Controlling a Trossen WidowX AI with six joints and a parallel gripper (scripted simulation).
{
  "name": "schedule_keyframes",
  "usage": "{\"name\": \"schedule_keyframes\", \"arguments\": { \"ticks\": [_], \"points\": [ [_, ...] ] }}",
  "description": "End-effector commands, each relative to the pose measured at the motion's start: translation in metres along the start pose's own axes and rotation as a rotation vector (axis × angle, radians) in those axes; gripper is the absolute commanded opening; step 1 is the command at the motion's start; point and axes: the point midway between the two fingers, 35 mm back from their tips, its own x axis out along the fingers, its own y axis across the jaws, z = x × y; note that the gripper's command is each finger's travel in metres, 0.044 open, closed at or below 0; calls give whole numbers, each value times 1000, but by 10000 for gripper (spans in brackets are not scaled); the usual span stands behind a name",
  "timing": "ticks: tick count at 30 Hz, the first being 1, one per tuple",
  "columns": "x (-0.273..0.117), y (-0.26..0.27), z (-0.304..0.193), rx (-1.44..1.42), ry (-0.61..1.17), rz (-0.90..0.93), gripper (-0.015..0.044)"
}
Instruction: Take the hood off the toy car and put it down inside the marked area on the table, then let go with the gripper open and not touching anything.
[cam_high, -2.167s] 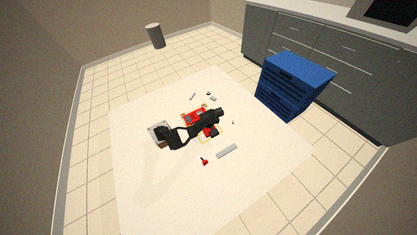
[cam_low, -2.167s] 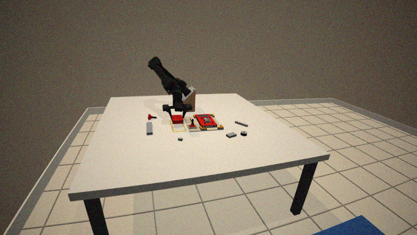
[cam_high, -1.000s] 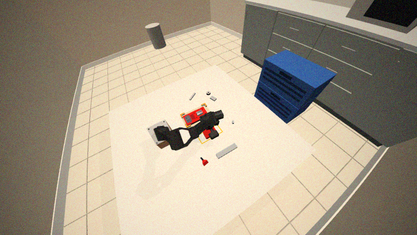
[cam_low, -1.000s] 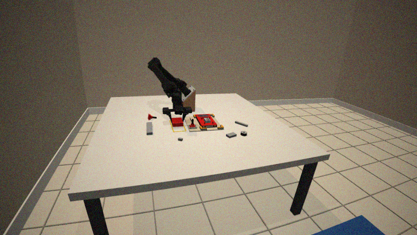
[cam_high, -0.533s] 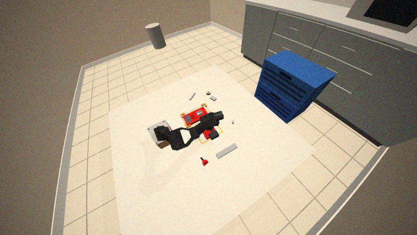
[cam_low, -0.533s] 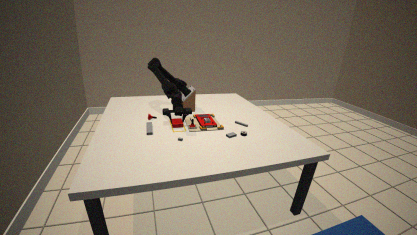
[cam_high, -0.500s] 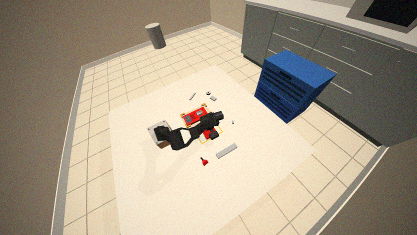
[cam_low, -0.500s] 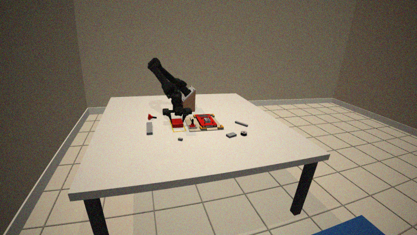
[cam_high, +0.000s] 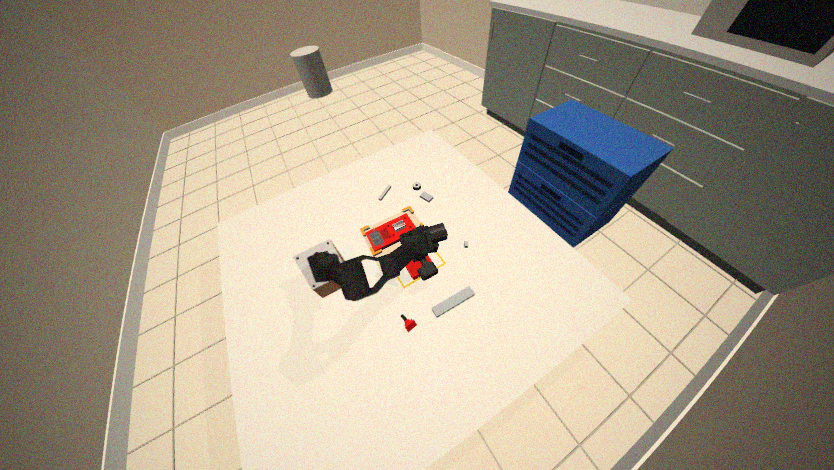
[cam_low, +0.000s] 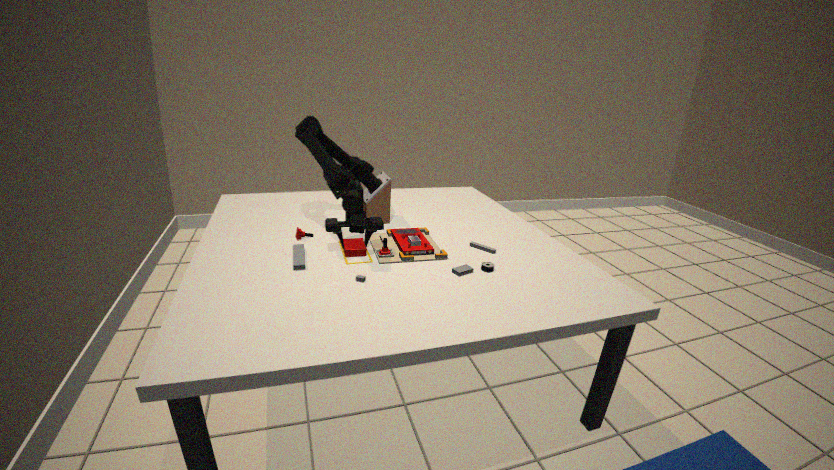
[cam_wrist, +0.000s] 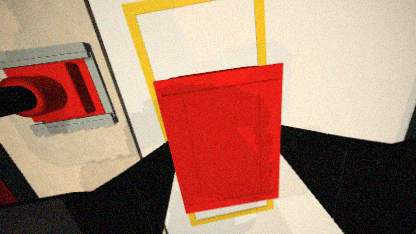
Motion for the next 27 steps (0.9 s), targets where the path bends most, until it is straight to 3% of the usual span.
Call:
{"name": "schedule_keyframes", "arguments": {
  "ticks": [1,11,19,27],
  "points": [
    [0,0,0,1,0,0,184],
    [-2,0,0,1,0,1,440],
    [-70,1,1,0,3,4,440],
    [-72,0,1,0,3,3,440]
  ]
}}
